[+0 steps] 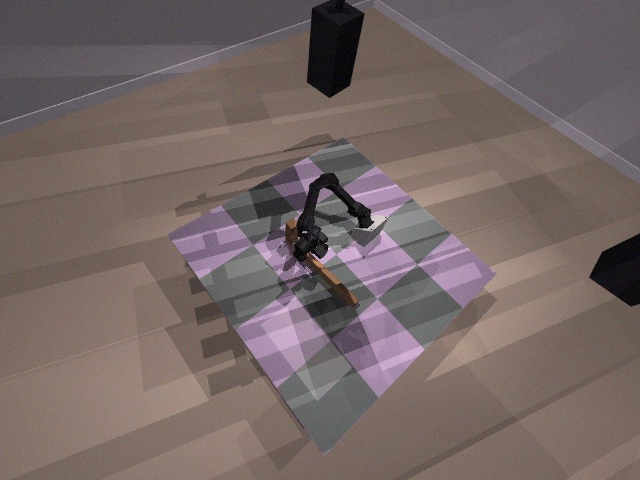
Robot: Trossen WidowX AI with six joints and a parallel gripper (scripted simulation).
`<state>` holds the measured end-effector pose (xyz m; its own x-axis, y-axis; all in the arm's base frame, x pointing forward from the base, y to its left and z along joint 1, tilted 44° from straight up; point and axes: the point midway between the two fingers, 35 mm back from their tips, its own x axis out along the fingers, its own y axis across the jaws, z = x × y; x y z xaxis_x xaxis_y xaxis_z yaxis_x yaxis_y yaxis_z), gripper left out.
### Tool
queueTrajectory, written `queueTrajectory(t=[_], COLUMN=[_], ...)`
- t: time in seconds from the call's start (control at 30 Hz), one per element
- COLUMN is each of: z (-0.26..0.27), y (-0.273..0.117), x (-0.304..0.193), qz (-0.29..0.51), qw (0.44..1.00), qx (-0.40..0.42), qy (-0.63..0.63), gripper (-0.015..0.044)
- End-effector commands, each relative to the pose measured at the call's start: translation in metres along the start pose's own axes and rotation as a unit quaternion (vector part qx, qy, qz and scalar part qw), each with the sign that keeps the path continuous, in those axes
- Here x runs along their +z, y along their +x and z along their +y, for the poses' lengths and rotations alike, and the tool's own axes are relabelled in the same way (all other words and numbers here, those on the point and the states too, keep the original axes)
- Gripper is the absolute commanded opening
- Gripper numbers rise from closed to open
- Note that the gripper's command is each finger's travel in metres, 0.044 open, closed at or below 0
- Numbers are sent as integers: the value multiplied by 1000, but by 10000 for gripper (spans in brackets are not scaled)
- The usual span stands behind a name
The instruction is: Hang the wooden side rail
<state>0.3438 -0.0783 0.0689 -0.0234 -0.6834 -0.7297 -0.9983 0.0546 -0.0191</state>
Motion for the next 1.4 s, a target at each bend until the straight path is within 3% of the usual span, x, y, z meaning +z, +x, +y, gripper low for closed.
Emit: queueTrajectory(t=[0.0, 1.37], z=[1, 2], y=[7, 72], x=[-1, -2], qz=[4, 5], qw=[1000, 1000], qx=[3, 3], qy=[-3, -3], gripper=[440, 440])
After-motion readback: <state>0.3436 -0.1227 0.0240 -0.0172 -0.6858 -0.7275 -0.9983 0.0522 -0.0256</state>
